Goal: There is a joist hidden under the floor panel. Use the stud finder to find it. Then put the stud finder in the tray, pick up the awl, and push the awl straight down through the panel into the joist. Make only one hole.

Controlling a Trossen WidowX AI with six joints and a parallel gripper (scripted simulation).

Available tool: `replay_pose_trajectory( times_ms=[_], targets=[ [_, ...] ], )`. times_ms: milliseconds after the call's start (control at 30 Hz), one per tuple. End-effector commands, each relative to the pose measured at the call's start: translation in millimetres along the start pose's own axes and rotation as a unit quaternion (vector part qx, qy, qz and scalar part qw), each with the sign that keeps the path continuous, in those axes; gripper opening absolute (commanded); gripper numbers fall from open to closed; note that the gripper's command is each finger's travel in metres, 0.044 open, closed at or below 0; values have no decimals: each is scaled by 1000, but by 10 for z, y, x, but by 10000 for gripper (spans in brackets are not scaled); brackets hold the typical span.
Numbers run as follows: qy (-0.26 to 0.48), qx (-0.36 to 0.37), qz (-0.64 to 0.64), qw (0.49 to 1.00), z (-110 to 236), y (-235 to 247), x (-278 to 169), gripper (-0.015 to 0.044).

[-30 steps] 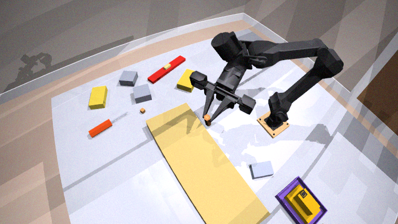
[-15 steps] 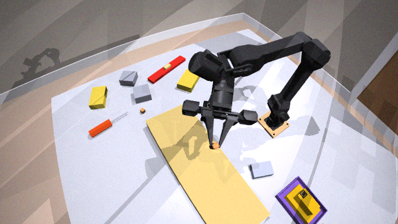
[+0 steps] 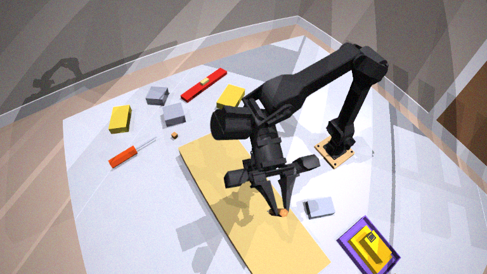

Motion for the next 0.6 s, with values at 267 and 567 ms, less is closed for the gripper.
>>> replay_pose_trajectory(
  times_ms=[267,567],
  targets=[
    [58,-127,30,990,-611,-13,-87,0],
    [69,-150,34,986,-738,-32,-96,0]
  ],
)
Point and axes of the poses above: the point midway between the two fingers, 35 mm back from their tips, its own z axis back along the fingers, its own y axis across the jaws, x = y × z, the point moved 5 cm from there along z, back along the fingers, and after that the axes turned 2 degrees about z, right-handed, at the moved point
